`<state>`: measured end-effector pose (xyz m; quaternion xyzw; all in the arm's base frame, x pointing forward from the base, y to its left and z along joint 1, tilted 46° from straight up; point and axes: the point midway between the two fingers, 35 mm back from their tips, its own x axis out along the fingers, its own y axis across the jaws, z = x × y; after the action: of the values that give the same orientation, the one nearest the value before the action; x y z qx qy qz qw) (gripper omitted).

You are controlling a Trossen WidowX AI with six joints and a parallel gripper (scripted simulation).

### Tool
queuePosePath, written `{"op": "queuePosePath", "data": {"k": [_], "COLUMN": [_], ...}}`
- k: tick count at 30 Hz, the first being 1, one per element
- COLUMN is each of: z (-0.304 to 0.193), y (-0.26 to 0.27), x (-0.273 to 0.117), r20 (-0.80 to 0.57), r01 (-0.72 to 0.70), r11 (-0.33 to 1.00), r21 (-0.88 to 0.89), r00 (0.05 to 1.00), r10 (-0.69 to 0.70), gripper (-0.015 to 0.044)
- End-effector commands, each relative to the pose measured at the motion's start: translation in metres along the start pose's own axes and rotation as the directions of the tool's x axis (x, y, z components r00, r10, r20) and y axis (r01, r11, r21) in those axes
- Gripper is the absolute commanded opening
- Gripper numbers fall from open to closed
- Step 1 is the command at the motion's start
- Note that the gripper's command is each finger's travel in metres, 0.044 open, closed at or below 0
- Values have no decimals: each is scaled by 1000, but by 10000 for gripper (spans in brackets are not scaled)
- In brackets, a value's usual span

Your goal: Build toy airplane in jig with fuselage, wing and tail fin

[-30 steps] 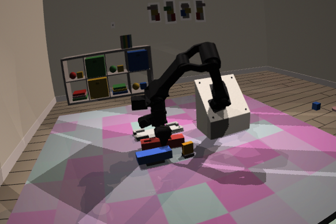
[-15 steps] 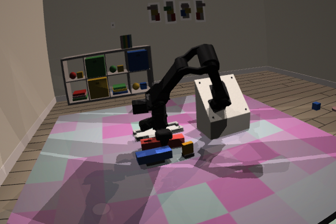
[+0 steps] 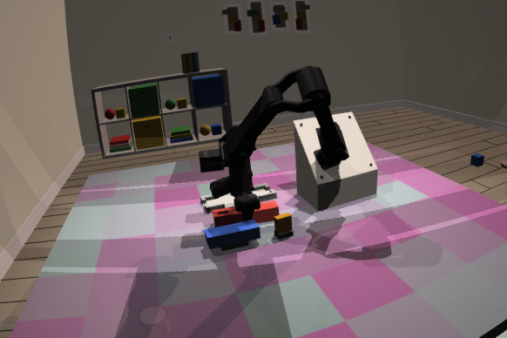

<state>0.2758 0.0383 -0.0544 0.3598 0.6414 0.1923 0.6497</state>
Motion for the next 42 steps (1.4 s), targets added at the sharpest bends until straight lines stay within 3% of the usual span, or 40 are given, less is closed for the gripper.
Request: {"op": "queuePosePath", "data": {"k": [1, 42], "z": [4, 1], "y": [-1, -1], "x": [-10, -128], "r20": [8, 7], "r01": [4, 5], "r11": [1000, 1000], "r21": [-2, -3], "r00": [1000, 1000], "r10": [-4, -5], "gripper": [0, 0]}}
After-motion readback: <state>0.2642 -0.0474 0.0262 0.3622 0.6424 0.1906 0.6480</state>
